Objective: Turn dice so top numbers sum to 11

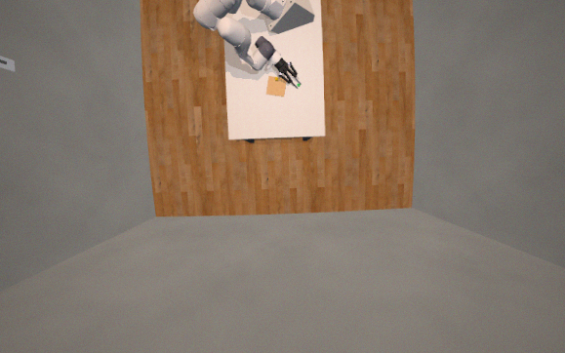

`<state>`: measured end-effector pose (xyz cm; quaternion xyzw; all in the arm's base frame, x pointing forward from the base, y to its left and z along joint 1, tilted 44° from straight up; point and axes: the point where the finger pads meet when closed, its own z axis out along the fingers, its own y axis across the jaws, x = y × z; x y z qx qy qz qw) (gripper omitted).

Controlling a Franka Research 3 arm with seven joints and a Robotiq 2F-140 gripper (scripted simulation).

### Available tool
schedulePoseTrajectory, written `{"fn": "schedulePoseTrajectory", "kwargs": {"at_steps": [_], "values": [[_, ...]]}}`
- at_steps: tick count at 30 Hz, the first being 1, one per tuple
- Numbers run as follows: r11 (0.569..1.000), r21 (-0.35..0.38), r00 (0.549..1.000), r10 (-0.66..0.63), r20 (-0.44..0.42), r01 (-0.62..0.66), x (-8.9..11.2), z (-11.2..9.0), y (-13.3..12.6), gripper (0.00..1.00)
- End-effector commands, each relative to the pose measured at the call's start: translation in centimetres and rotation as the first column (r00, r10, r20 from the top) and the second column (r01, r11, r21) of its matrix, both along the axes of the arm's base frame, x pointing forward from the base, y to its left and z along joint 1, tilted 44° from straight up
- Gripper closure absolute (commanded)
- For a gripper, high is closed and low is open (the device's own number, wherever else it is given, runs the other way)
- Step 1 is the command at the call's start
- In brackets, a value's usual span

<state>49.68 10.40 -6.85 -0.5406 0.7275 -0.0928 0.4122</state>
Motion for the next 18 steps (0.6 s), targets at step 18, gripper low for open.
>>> {"fn": "schedulePoseTrajectory", "kwargs": {"at_steps": [18], "values": [[0.999,-0.032,0.999,-0.026,0.028,0.027,-0.46,0.53,-0.22,0.79]]}}
